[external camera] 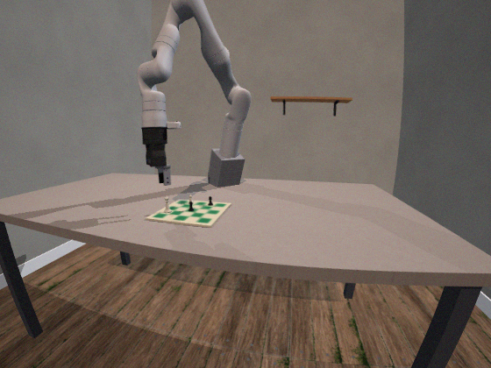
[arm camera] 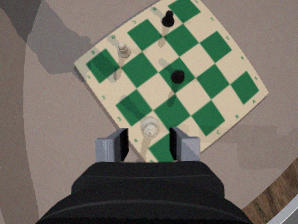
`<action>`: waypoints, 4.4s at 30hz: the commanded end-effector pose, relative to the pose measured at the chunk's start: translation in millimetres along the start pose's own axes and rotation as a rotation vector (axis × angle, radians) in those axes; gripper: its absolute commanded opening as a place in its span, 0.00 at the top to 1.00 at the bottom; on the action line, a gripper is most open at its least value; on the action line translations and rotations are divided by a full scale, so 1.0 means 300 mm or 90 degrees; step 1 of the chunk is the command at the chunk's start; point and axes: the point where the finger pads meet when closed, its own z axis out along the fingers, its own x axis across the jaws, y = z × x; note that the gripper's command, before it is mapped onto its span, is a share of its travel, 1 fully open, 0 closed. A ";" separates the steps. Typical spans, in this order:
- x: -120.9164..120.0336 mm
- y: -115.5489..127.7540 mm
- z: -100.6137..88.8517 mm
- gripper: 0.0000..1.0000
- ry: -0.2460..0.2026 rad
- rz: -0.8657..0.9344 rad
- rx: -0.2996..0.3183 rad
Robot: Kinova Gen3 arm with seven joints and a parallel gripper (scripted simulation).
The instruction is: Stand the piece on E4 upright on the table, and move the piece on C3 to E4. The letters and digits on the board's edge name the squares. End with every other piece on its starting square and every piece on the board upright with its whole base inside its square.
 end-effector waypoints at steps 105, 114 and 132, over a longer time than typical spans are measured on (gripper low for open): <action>0.005 -0.003 0.114 0.21 0.001 -0.002 0.004; 0.005 -0.003 0.114 0.21 0.001 -0.002 0.004; 0.005 -0.003 0.140 0.21 0.001 -0.002 0.004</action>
